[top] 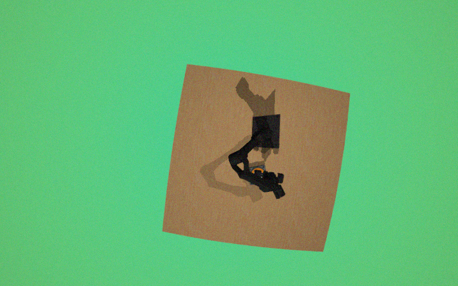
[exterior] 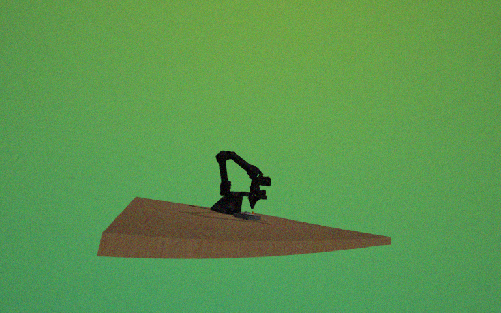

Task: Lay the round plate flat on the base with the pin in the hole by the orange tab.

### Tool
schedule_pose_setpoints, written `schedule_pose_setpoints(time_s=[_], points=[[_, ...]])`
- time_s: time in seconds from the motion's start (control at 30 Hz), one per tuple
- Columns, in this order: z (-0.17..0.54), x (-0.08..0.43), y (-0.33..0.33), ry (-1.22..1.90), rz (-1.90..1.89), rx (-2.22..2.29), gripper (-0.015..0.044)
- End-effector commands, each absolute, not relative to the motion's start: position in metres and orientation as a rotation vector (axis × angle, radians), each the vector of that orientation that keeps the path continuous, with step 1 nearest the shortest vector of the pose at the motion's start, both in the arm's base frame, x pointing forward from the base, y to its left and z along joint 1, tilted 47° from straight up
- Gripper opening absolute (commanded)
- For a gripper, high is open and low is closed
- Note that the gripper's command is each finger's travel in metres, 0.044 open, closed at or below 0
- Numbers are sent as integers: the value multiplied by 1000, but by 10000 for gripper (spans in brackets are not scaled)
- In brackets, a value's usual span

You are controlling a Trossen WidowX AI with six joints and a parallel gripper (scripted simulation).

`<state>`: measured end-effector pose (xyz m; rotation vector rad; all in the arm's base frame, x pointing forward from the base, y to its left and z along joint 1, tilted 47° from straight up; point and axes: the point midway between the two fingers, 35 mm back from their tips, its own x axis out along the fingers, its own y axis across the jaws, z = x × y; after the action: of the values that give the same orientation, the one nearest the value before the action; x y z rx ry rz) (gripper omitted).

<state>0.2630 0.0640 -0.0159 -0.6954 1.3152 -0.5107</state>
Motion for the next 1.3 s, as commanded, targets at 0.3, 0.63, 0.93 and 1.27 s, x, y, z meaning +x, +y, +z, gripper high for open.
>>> schedule_pose_setpoints(time_s=[0.3, 0.63, 0.93, 1.27], points=[[-32, 268, 48, 1318, -515, -708, 0], [-33, 280, 52, 1318, -515, -707, 0], [-34, 284, 54, 1318, -515, -707, 0], [-33, 290, 55, 1317, -515, -707, 0]])
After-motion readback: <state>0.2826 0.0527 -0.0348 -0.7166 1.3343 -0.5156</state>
